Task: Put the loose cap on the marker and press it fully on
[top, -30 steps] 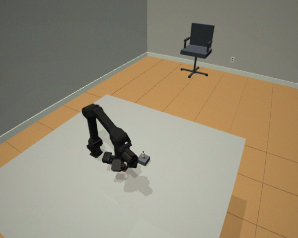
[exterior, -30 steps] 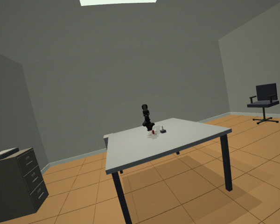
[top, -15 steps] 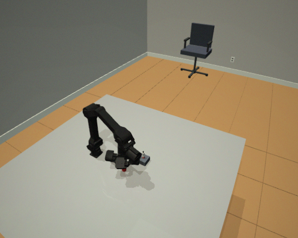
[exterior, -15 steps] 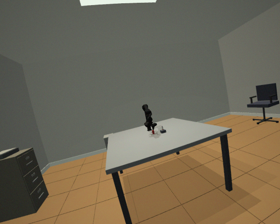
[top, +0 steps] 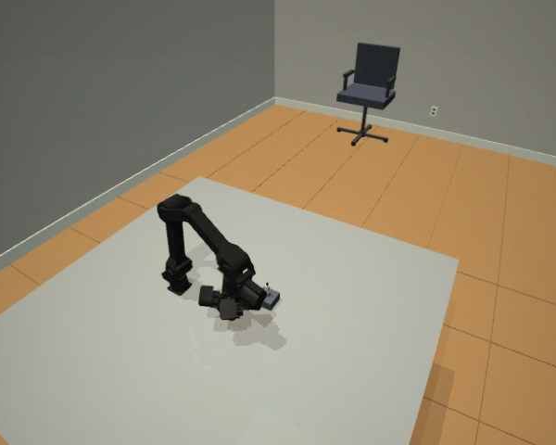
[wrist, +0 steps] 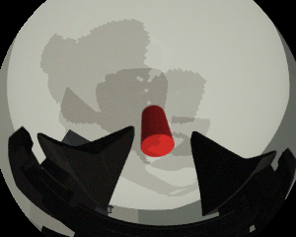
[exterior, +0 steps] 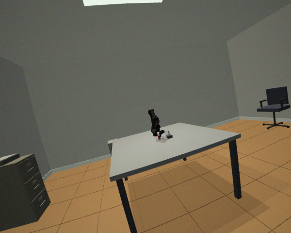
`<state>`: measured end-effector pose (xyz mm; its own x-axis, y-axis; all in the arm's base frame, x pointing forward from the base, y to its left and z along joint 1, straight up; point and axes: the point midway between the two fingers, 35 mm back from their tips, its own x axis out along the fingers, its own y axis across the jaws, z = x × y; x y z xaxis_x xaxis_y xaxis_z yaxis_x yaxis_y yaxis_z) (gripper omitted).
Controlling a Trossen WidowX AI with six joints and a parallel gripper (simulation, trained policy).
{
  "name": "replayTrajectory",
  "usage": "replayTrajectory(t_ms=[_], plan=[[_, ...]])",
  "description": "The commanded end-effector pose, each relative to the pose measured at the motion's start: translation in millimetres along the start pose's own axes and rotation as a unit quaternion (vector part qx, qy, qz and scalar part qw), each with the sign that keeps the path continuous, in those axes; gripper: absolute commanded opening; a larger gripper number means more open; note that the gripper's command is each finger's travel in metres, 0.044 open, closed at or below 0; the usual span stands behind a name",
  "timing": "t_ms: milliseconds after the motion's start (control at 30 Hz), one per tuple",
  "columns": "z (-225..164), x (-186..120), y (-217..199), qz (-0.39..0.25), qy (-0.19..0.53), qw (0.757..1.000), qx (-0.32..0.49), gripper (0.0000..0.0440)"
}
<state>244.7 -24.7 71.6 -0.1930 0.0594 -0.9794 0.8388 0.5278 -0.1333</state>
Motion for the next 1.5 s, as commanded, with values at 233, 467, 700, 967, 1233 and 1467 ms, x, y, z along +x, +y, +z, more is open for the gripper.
replayTrajectory(t_ms=[233, 467, 700, 967, 1233, 1467], plan=[[-1.0, 12.4, 0.1, -0.006, -0.012, 0.999, -0.031, 0.0222], [-0.6, 2.1, 1.7, 0.004, -0.031, 0.999, -0.044, 0.0077], [1.2, -18.9, 10.0, 0.027, -0.056, 0.996, -0.057, 0.0069], [-5.0, -43.8, 20.9, 0.048, -0.073, 0.994, -0.068, 0.0066], [-24.2, -66.3, 38.9, 0.065, -0.079, 0.992, -0.077, 0.0059], [-41.4, -81.6, 55.5, 0.075, -0.08, 0.991, -0.082, 0.0051]])
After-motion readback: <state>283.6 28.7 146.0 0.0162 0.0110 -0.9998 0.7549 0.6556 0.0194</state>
